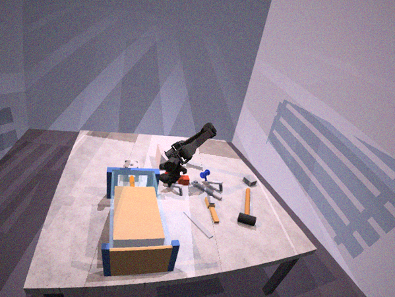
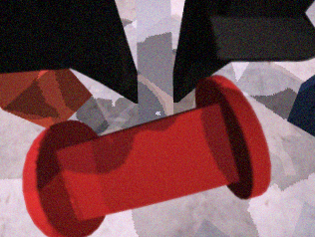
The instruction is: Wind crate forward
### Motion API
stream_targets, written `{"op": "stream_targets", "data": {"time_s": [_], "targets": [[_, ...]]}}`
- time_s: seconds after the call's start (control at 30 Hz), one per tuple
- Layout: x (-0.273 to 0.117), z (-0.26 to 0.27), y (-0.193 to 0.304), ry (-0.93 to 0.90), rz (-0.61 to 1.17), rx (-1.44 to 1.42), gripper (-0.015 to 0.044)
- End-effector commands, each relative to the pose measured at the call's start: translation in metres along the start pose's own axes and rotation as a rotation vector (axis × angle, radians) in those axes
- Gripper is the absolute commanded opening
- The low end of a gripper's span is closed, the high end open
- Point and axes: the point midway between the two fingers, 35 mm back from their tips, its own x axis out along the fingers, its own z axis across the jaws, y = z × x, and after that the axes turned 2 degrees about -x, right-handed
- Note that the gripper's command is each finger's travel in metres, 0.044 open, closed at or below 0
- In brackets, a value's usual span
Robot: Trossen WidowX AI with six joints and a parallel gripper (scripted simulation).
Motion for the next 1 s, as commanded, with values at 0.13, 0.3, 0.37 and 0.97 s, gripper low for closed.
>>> {"op": "stream_targets", "data": {"time_s": [0.13,0.3,0.37,0.97], "targets": [[-0.003,0.001,0.000,-0.001,0.001,-0.002,0.0000],[-0.077,0.006,0.002,-0.006,0.039,0.002,0.0000],[-0.109,0.003,0.000,-0.005,0.058,0.002,0.0000],[-0.145,0.053,-0.076,-0.056,0.026,0.073,0.0000]]}}
